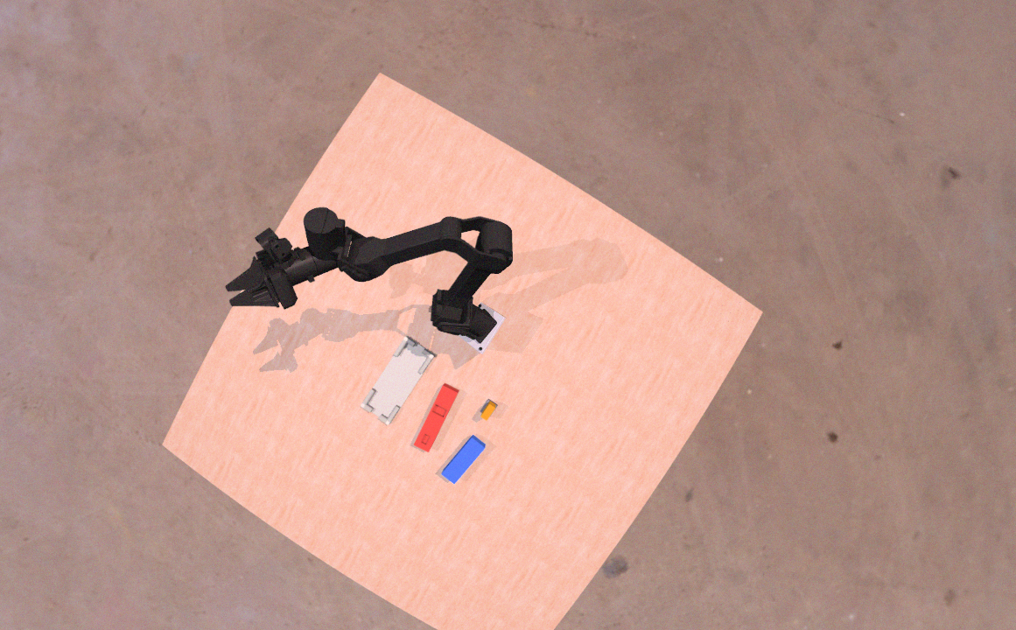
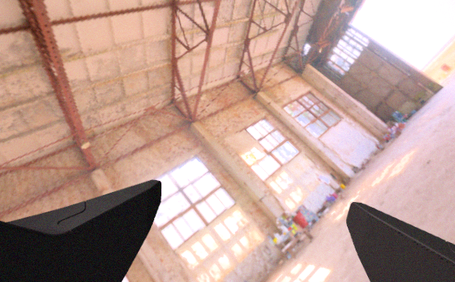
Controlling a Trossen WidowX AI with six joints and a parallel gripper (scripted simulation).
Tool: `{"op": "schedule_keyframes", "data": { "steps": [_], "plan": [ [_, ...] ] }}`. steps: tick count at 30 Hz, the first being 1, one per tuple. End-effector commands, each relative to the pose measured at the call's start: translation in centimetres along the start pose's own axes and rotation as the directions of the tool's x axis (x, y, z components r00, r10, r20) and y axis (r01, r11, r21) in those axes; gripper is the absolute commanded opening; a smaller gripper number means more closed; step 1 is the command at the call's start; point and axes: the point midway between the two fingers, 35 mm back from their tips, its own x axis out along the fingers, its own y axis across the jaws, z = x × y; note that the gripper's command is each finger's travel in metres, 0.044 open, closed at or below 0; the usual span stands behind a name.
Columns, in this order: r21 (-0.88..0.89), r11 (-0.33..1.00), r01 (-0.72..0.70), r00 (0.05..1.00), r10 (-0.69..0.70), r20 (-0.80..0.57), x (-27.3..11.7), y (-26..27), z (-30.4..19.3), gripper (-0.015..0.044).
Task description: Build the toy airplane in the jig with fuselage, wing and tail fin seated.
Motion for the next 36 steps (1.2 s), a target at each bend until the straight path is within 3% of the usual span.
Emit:
{"op": "schedule_keyframes", "data": {
  "steps": [1, 4, 10, 17, 21, 29, 32, 36],
  "plan": [
    [0.000, 1.000, 0.000, 1.000, 0.000, 0.000, 0.0, 0.0, 0.0, 0.0426],
    [0.074, 0.996, 0.049, 0.998, -0.046, -0.040, 0.9, -1.7, -1.4, 0.0440],
    [0.286, 0.919, 0.270, 0.941, -0.190, -0.278, 3.5, -7.0, -9.5, 0.0440],
    [0.322, 0.817, 0.479, 0.771, -0.216, -0.599, 4.5, -7.8, -21.4, 0.0440],
    [0.278, 0.790, 0.547, 0.666, -0.208, -0.716, 3.9, -7.1, -26.1, 0.0440],
    [0.012, 0.776, 0.630, 0.237, -0.178, -0.955, -1.4, -2.7, -37.9, 0.0440],
    [-0.129, 0.803, 0.583, 0.047, -0.192, -0.980, -4.5, -0.8, -41.3, 0.0440],
    [-0.331, 0.850, 0.410, -0.219, -0.260, -0.940, -9.6, 1.7, -44.7, 0.0440]
  ]
}}
